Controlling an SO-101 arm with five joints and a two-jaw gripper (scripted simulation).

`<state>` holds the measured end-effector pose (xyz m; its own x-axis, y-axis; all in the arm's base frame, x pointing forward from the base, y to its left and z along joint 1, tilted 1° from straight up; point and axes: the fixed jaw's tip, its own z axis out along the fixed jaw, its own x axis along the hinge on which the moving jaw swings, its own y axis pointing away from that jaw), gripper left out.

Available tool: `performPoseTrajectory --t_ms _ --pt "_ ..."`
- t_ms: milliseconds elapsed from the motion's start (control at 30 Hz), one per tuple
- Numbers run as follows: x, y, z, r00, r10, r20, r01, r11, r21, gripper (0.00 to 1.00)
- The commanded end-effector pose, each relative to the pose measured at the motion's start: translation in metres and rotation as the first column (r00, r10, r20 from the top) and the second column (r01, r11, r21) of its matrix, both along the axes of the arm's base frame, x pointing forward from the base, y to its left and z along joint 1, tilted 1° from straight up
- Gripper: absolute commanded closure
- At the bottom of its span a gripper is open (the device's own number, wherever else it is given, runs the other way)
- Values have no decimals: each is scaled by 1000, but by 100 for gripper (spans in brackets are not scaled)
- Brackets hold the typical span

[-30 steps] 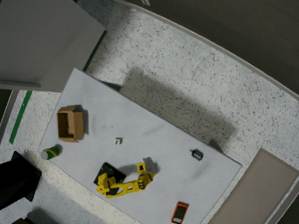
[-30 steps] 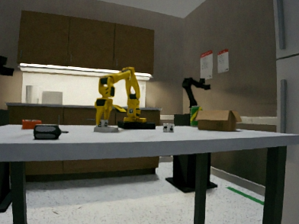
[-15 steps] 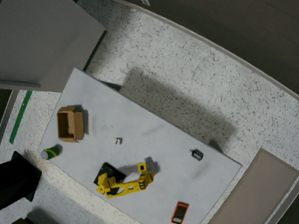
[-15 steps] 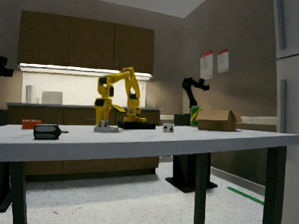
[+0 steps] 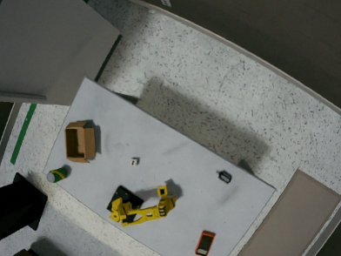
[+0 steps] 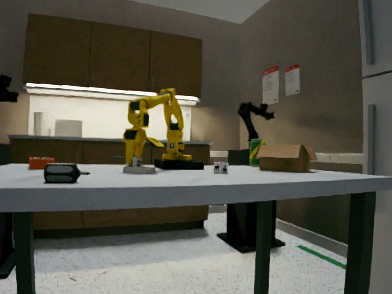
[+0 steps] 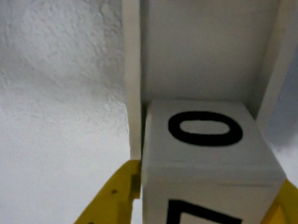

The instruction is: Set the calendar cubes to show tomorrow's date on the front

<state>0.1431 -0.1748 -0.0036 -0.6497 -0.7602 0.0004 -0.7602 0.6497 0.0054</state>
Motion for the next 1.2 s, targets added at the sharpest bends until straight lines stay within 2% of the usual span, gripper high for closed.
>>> performPoseTrajectory --t_ms 0,700,1167 --pt "0 2 -3 1000 2 -12 -2 1000 16 80" --pt "0 2 -3 1000 2 -12 -2 1000 16 99" --pt "0 2 -2 1000 2 -12 -2 1000 16 100"
